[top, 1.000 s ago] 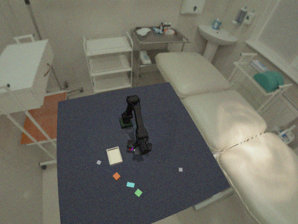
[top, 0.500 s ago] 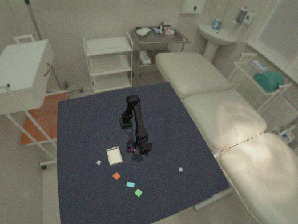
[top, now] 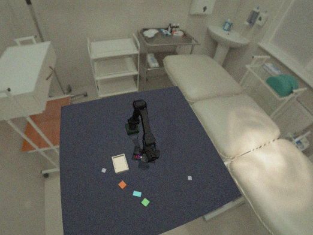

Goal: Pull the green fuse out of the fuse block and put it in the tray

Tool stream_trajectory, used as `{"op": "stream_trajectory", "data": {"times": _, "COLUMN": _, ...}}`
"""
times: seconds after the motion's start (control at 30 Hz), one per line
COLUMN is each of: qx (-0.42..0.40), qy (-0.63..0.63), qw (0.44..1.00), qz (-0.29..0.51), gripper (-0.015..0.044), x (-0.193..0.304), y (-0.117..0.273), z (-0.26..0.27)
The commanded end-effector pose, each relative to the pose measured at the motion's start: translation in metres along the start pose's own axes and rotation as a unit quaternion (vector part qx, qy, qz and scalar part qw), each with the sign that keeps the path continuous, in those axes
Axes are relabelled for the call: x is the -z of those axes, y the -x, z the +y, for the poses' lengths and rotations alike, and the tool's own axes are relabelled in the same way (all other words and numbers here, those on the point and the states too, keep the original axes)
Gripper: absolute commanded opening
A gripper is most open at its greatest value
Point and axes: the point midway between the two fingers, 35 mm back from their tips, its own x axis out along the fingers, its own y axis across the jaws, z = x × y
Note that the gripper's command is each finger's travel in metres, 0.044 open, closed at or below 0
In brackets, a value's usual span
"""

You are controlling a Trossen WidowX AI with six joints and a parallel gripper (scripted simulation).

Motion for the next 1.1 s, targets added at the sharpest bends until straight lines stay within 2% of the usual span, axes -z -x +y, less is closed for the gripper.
{"op": "stream_trajectory", "data": {"times": 0.0, "qx": -0.001, "qy": 0.000, "qw": 1.000, "qz": -0.001, "gripper": 0.0000, "x": -0.001, "y": 0.004, "z": 0.000}}
{"op": "stream_trajectory", "data": {"times": 1.07, "qx": -0.002, "qy": -0.001, "qw": 1.000, "qz": -0.001, "gripper": 0.0000, "x": -0.001, "y": 0.020, "z": 0.000}}
